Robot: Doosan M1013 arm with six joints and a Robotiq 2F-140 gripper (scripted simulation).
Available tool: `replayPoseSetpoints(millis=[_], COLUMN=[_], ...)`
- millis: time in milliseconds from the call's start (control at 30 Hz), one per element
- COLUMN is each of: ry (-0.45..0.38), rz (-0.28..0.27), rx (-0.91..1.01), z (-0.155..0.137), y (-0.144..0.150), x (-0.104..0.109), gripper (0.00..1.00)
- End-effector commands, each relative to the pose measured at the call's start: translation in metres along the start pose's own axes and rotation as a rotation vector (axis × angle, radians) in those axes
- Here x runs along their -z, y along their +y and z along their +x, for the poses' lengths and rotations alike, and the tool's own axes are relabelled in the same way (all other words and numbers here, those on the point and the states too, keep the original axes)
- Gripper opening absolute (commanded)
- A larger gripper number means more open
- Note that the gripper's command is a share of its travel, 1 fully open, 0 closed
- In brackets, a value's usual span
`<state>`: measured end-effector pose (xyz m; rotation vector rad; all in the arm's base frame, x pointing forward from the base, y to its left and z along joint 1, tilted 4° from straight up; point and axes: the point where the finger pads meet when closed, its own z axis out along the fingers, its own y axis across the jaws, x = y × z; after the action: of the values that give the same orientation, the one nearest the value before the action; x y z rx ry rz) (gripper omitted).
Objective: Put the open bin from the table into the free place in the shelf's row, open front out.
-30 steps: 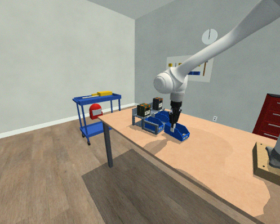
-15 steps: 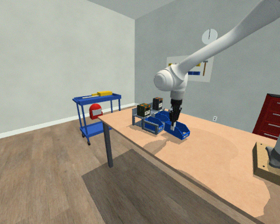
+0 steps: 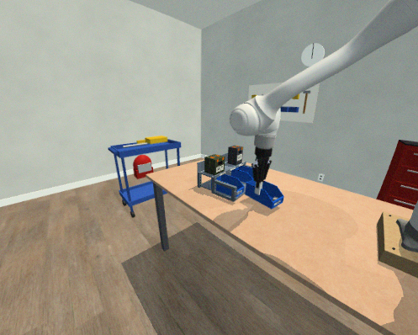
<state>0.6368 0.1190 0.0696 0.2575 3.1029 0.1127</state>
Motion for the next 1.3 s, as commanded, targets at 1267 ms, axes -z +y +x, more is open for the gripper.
replayPoseSetpoints(millis=[1267], ry=[0.000], rz=[0.000], rx=[0.011], z=[-0.0001], y=[-0.0047], x=[0.0000], gripper=[0.00])
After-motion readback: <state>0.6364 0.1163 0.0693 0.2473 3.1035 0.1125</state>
